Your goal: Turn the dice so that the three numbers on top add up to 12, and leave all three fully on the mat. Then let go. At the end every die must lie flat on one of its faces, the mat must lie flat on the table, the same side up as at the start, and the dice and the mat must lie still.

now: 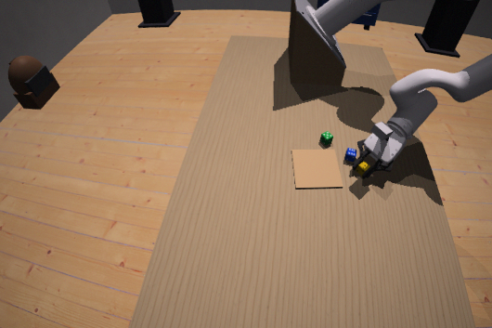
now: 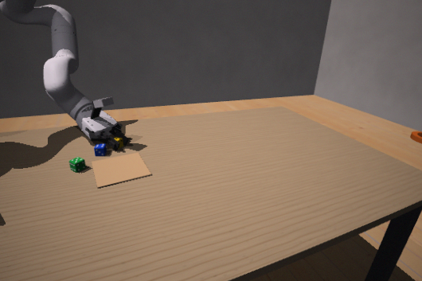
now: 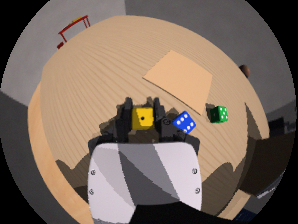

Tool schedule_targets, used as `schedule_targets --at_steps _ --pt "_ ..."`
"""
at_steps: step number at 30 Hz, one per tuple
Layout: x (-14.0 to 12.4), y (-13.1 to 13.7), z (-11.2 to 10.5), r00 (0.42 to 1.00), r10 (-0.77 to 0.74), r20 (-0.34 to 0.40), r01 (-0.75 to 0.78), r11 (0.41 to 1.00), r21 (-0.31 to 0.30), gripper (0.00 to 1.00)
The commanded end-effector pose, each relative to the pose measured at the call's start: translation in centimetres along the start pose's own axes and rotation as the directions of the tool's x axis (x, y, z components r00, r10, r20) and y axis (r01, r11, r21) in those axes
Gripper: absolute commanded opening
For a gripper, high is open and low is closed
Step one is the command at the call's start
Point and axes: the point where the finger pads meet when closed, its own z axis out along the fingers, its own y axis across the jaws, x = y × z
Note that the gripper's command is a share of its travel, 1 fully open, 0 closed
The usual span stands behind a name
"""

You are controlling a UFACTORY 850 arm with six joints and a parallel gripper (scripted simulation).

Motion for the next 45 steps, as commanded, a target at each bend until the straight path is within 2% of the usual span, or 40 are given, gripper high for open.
schedule_targets --at_steps 1,2,3,5,6,45 --pt "0.05 -0.04 -0.01 1.000 0.001 -0.001 -0.001 1.000 0.001 0.39" --pt "0.05 -0.04 -0.01 1.000 0.001 -0.001 -0.001 1.000 0.001 0.39" --pt "0.05 -0.04 -0.01 1.000 0.001 -0.001 -0.001 1.000 0.001 0.43" --pt "0.05 -0.04 -0.01 1.000 0.001 -0.001 -0.001 1.000 0.001 0.43" --pt "0.05 -0.04 -0.01 1.000 0.001 -0.001 -0.001 1.000 0.001 0.47" --pt "0.05 -0.04 -0.01 1.000 0.001 -0.001 -0.001 1.000 0.001 0.47"
